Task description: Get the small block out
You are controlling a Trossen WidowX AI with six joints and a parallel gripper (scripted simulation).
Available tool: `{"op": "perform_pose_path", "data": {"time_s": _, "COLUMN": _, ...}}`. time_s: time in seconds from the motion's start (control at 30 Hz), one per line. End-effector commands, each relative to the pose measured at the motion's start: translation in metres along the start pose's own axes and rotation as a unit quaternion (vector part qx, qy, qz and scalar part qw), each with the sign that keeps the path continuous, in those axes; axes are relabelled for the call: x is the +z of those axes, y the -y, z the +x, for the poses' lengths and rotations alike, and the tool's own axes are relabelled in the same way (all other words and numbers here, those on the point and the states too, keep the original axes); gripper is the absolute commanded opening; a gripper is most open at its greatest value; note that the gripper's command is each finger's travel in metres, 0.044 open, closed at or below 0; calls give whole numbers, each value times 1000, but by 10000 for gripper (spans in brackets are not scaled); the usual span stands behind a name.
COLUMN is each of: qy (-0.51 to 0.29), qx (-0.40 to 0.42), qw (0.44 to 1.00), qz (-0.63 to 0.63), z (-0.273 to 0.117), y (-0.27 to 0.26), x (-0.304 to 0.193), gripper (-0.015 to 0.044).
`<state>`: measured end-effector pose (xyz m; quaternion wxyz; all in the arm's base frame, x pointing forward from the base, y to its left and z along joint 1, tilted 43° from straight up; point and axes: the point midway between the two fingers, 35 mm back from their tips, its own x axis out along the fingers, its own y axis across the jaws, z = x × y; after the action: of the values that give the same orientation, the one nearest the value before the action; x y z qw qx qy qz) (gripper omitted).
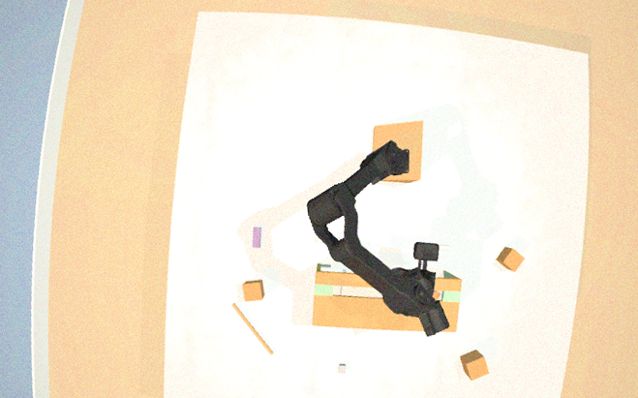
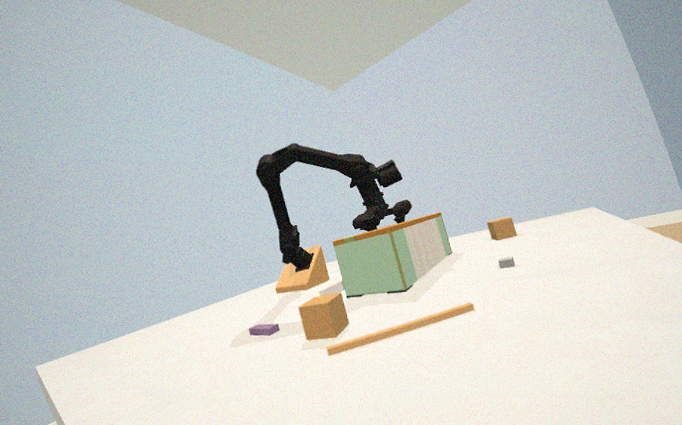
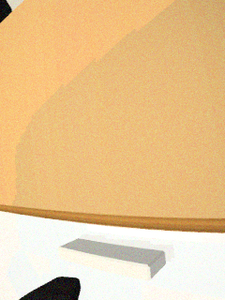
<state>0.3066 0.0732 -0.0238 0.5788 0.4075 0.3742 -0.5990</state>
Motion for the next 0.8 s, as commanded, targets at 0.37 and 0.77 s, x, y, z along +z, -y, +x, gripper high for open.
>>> {"op": "perform_pose_path", "data": {"time_s": 0.37, "qy": 0, "qx": -5, "qw": 1000, "qz": -1, "z": 9, "y": 1, "x": -16, "gripper": 400}}
{"op": "perform_pose_path", "data": {"time_s": 0.77, "qy": 1, "qx": -5, "qw": 1000, "qz": 0, "z": -53, "y": 1, "x": -36, "gripper": 400}}
